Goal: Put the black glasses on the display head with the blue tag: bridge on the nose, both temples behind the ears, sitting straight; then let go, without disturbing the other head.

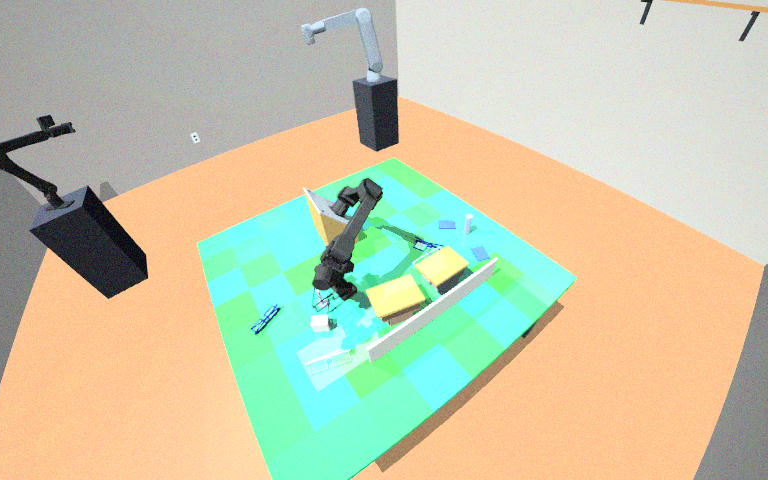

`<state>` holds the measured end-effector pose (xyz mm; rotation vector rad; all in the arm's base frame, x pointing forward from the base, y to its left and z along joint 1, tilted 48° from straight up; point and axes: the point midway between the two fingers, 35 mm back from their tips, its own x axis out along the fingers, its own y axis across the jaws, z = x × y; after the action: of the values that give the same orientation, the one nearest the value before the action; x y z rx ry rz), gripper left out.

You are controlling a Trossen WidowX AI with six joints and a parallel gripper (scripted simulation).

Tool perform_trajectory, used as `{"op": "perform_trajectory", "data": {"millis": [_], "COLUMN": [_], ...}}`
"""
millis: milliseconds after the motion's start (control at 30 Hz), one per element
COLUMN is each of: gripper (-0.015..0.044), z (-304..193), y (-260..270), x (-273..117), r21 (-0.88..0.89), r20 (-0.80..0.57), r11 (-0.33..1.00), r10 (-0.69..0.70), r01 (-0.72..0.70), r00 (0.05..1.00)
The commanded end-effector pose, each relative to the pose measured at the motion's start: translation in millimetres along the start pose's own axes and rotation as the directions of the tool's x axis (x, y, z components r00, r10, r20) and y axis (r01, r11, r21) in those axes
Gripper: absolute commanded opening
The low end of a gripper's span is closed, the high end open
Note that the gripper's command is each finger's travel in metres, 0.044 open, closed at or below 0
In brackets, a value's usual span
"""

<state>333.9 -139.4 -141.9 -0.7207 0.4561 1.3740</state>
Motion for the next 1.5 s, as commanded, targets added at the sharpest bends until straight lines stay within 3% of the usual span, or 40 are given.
{"op": "perform_trajectory", "data": {"millis": [0, 1467], "gripper": [0.0, 0.0], "z": [3.6, 36.3], "y": [-3.0, -22.3], "x": [1.4, 1.7], "r21": [0.003, 0.003], "r20": [0.002, 0.004], "r11": [1.0, 1.0], "r10": [-0.003, -0.003], "r01": [0.003, 0.003], "r00": [1.0, 1.0]}}
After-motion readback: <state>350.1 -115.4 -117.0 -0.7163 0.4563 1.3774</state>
